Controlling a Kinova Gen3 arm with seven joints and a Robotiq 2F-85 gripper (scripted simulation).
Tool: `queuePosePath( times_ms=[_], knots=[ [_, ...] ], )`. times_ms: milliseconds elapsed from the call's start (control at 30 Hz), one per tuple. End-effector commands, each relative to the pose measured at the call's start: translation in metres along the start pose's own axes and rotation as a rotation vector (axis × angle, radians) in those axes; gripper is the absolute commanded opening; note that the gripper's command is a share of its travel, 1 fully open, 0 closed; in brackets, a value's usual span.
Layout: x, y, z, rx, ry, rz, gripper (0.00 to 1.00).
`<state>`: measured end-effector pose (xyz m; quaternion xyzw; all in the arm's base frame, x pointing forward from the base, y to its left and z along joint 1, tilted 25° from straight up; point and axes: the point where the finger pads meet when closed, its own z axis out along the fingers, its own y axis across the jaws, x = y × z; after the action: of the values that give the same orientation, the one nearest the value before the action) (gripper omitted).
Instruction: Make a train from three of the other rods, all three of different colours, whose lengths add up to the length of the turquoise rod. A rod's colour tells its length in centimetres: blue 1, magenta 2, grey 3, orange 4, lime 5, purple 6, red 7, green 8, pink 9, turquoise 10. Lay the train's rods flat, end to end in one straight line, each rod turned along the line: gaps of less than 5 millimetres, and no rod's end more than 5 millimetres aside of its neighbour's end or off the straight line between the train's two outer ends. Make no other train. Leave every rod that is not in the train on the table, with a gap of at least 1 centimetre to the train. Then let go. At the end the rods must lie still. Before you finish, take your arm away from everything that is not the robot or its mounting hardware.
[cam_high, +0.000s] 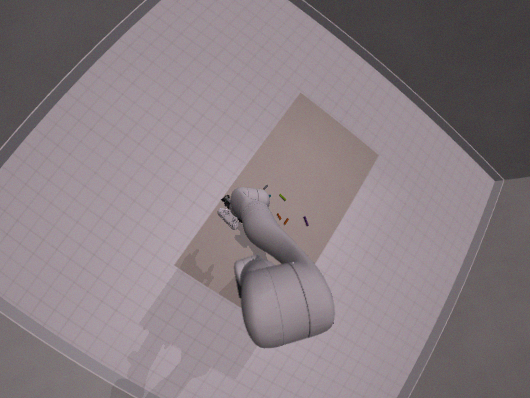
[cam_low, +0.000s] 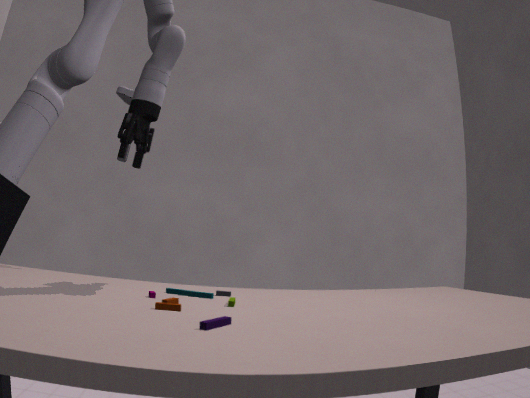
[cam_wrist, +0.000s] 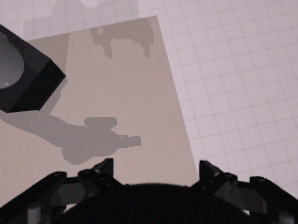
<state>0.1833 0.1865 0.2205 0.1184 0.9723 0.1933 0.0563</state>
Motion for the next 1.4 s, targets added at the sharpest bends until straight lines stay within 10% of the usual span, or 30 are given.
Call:
queuePosePath(
  times_ms=[0, 533, 1367],
  knots=[
    [-0.01, -0.007, 0.006, 0.018, -0.018, -0.073, 1.0],
    [-0.064, -0.031, 0.02, 0.114, -0.114, -0.458, 1.0],
    [-0.073, -0.035, 0.022, 0.132, -0.127, -0.529, 1.0]
  ],
)
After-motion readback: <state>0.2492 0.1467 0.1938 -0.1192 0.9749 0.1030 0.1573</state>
